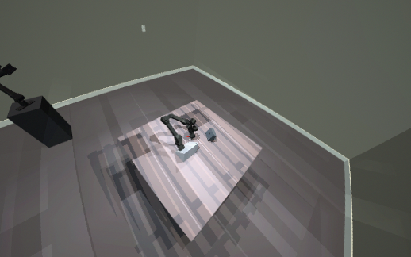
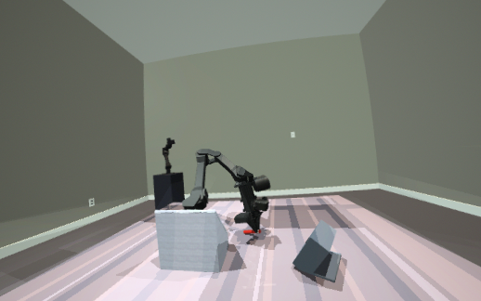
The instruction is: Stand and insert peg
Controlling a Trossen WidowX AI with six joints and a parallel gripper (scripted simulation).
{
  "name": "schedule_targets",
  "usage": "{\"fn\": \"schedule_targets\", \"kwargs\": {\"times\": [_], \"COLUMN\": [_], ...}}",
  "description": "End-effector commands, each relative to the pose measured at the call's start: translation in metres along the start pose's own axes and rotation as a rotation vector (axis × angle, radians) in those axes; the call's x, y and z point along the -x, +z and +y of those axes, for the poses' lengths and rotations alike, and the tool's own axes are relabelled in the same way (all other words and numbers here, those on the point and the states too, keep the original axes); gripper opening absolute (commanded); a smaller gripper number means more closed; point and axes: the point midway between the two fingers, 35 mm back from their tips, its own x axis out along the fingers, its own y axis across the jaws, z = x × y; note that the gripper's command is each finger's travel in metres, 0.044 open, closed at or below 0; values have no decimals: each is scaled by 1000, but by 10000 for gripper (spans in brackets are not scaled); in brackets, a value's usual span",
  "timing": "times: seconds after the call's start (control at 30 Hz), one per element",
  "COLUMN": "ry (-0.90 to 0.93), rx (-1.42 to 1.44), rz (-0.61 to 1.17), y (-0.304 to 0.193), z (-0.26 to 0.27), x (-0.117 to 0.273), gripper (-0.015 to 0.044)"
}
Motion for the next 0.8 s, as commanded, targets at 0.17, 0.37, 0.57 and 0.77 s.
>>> {"fn": "schedule_targets", "kwargs": {"times": [0.17,0.37,0.57,0.77], "ry": [-5,-5,-5,-5], "rx": [-3,-4,-4,-4], "rz": [-81,-133,-185,-237], "y": [-3,-6,-8,-11], "z": [-1,-1,-1,-1], "x": [5,8,11,15], "gripper": [50,50,50,50]}}
